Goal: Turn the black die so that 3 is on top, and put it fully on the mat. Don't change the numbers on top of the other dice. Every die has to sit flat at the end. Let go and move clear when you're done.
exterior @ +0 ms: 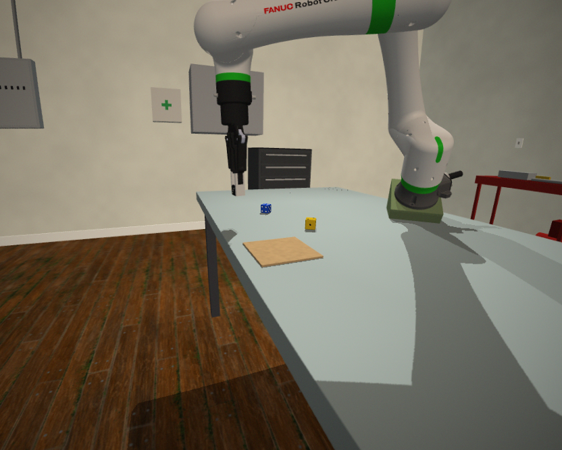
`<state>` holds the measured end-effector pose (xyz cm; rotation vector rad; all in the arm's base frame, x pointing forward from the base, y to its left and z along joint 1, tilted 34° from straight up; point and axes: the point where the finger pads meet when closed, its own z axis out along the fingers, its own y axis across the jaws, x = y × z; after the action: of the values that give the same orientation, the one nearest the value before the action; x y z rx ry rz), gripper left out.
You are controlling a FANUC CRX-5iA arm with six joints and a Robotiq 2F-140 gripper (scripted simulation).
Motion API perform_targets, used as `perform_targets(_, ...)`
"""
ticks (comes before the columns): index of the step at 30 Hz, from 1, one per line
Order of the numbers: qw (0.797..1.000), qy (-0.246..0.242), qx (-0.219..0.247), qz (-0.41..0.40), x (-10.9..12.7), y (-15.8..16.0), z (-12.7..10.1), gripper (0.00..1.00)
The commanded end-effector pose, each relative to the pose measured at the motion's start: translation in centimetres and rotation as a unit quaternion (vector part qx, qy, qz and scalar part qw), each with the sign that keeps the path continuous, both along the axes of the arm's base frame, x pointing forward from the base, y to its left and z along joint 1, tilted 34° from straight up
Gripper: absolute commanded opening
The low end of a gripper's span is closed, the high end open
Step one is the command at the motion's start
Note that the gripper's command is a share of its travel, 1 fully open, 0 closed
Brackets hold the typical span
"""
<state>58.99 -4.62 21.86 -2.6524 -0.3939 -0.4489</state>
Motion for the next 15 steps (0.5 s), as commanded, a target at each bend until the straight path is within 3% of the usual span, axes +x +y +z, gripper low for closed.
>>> perform_targets(1,0.996,-0.041,-0.022,0.073,-0.5,2.3,1.2,0.24)
perform_targets(6,0.984,-0.082,-0.045,0.149,-1.3,4.8,2.4,0.24)
perform_targets(9,0.983,-0.084,-0.046,0.154,-1.3,4.9,2.5,0.24)
perform_targets(10,0.970,-0.112,-0.061,0.205,-1.9,6.5,3.3,0.24)
perform_targets(15,0.949,-0.147,-0.079,0.269,-2.8,8.5,4.2,0.24)
